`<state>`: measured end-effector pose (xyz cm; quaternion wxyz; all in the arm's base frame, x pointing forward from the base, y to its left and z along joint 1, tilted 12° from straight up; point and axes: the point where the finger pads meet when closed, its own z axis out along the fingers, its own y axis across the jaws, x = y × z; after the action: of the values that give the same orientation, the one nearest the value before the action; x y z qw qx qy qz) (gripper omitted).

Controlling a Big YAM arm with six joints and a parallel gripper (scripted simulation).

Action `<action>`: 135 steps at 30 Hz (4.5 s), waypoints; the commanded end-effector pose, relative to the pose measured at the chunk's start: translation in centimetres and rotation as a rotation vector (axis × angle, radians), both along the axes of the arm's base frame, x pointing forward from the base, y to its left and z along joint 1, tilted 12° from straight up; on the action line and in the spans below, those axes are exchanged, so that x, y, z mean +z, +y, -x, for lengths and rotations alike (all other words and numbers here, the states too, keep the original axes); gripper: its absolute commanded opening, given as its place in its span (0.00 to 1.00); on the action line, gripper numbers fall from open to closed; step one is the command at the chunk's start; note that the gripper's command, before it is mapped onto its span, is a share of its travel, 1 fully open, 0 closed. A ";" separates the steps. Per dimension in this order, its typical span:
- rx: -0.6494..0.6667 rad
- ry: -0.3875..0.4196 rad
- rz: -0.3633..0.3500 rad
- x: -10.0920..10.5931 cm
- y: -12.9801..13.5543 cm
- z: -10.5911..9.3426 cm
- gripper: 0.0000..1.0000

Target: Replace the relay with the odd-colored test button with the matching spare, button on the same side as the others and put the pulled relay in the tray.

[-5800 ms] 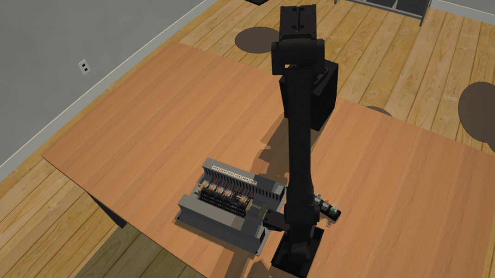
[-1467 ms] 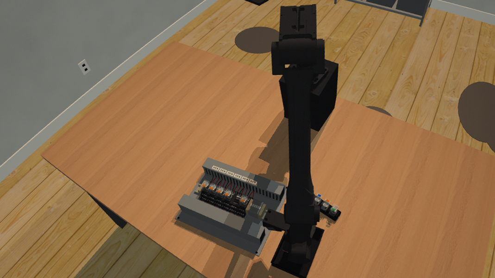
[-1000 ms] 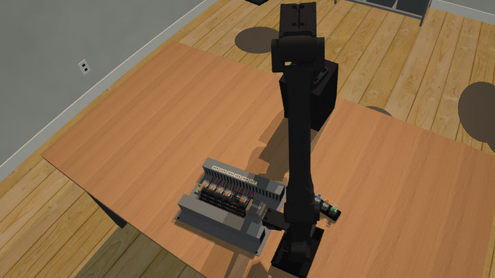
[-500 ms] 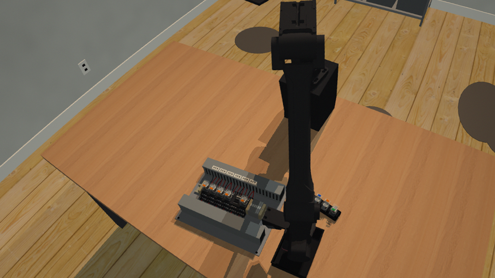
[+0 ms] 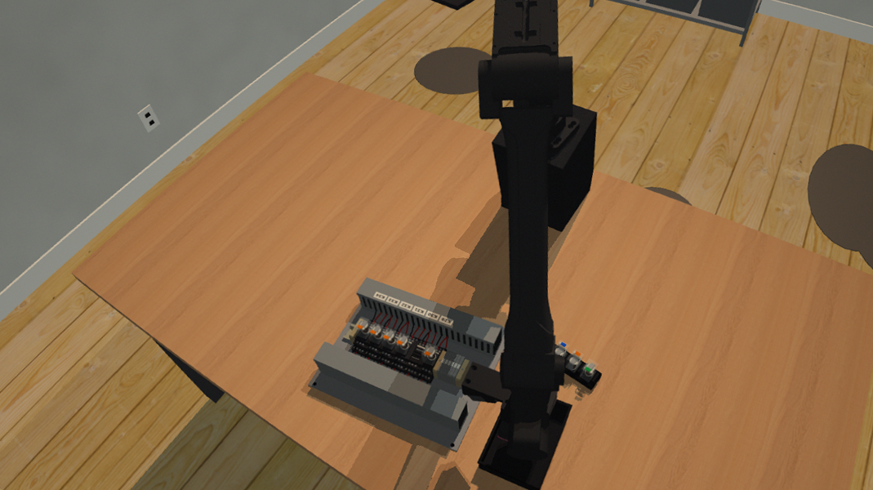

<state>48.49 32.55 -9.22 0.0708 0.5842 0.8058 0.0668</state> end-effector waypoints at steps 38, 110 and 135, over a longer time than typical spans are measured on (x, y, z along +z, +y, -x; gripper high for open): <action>0.000 -0.032 -0.024 3.7 1.0 -0.2 0.59; -0.001 -0.022 -0.014 10.3 0.3 1.5 0.59; 0.243 -0.051 0.019 8.4 2.1 9.5 0.59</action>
<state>39.60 33.43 -2.37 0.0776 0.5088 0.8552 0.0603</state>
